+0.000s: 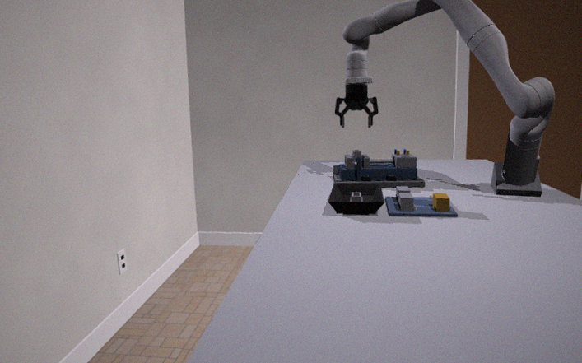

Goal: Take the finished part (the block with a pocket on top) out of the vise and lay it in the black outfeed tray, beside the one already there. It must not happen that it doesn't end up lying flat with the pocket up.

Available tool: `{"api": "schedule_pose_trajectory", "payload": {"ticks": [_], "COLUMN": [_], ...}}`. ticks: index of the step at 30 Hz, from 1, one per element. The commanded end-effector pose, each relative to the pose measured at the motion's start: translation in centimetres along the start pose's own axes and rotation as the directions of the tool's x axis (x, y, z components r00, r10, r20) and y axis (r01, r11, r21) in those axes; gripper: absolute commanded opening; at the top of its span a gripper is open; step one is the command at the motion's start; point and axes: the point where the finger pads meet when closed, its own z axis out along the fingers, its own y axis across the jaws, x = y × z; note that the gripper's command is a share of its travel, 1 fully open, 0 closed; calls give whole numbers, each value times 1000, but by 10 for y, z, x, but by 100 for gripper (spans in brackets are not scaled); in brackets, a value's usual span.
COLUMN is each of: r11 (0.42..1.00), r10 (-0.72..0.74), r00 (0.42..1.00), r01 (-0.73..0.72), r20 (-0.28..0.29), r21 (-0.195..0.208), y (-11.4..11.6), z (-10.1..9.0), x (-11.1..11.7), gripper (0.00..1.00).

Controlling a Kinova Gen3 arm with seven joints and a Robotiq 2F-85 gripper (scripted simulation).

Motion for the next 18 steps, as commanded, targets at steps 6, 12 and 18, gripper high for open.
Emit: {"api": "schedule_pose_trajectory", "payload": {"ticks": [6, 12, 18], "r11": [1000, 1000, 1000], "r10": [2, 2, 2], "r00": [1000, 1000, 1000], "r01": [-2, -2, -2], "r20": [3, 3, 3], "r21": [5, 5, 5], "y": [-2, -2, -2], "z": [2, 2, 2], "x": [-3, -3, -3], "gripper": [100, 0, 0]}}
